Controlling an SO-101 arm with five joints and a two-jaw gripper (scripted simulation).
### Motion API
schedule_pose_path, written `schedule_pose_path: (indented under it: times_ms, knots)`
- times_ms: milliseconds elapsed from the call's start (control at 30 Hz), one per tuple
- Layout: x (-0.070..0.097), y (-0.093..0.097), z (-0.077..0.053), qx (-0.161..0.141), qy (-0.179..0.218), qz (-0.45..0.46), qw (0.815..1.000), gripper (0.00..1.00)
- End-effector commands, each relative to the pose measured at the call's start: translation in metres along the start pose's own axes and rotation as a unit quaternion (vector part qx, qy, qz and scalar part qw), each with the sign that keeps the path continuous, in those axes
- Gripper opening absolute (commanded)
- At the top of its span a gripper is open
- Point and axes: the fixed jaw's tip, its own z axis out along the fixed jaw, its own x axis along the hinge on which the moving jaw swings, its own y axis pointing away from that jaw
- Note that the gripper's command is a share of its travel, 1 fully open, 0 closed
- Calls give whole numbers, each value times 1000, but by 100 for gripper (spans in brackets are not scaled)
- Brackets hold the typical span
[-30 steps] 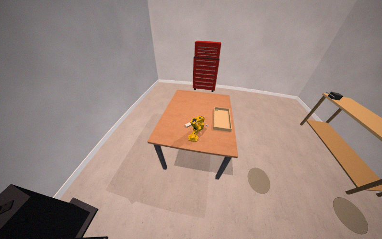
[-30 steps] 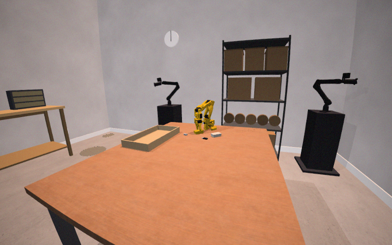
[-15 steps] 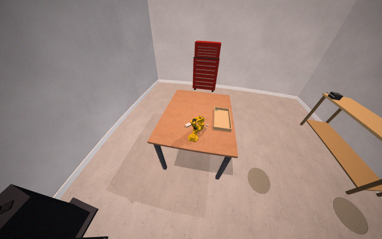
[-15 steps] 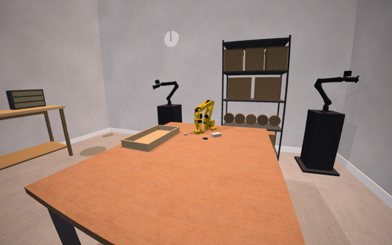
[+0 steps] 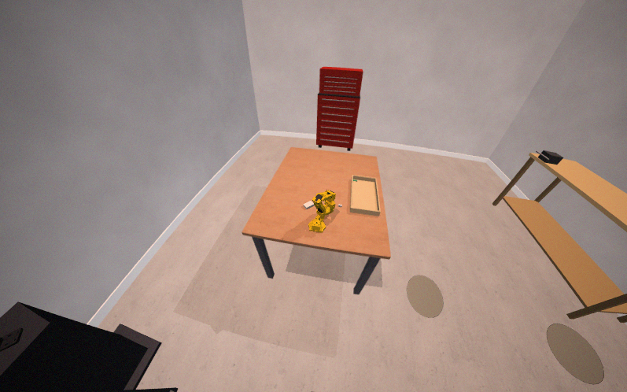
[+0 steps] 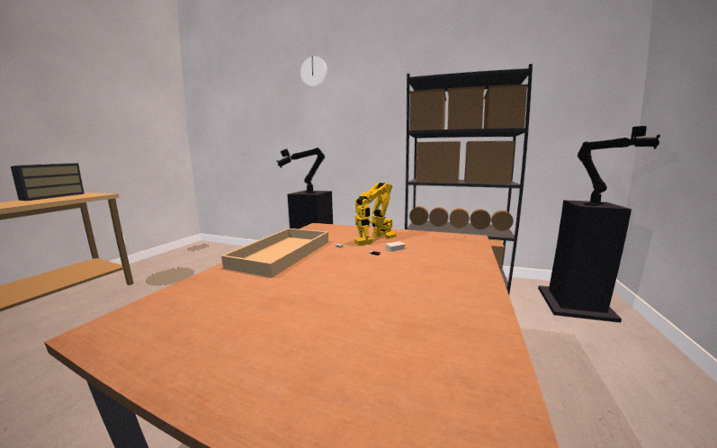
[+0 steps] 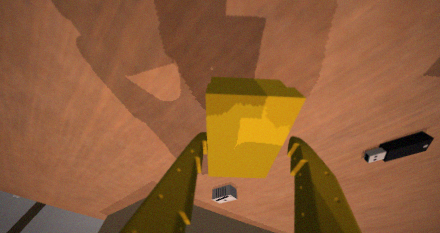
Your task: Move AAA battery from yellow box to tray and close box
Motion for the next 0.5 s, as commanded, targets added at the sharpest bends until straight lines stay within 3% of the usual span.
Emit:
schedule_pose_path:
  times_ms: [0,467]
  knots:
    - [1,-3,-7,4,11,1,1000,31]
    - [0,-5,-35,4,11,1,1000,31]
